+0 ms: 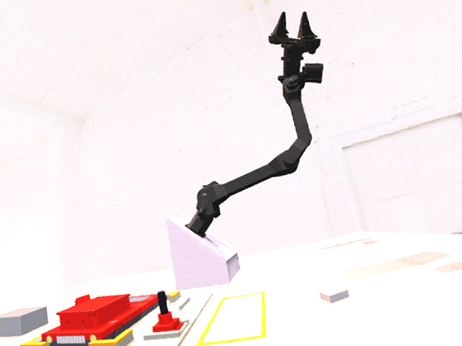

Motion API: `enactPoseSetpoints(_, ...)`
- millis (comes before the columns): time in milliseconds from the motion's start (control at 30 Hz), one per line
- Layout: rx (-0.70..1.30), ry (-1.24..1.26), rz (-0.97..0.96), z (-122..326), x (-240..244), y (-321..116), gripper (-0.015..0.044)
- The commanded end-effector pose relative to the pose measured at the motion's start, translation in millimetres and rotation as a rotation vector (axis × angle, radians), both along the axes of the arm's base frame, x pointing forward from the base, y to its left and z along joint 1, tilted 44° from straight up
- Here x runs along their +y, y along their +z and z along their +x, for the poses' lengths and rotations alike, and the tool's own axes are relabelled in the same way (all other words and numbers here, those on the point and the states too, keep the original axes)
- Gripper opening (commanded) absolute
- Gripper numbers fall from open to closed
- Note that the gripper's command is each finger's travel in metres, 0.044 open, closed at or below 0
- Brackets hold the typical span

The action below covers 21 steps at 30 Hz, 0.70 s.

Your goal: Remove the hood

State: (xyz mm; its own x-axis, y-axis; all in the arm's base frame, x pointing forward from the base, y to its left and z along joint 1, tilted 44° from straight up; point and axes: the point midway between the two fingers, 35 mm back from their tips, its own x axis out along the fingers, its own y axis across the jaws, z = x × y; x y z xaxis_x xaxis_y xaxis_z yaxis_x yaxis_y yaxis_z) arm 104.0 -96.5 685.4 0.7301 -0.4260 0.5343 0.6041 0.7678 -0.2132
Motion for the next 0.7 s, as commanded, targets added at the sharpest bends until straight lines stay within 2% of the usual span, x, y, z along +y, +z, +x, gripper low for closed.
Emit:
enactPoseSetpoints(0,-0.007,0.015,0.089,-2.7,-44.8,-12.8,0.044)
enactPoseSetpoints(200,0.0,0.042,0.21,3.5,-100.2,-37.9,0.044)
enactPoseSetpoints(533,0.015,0.113,0.338,32.1,-155.8,-71.3,0.044)
enactPoseSetpoints(667,-0.023,0.147,0.412,36.0,-162.5,-76.2,0.044)
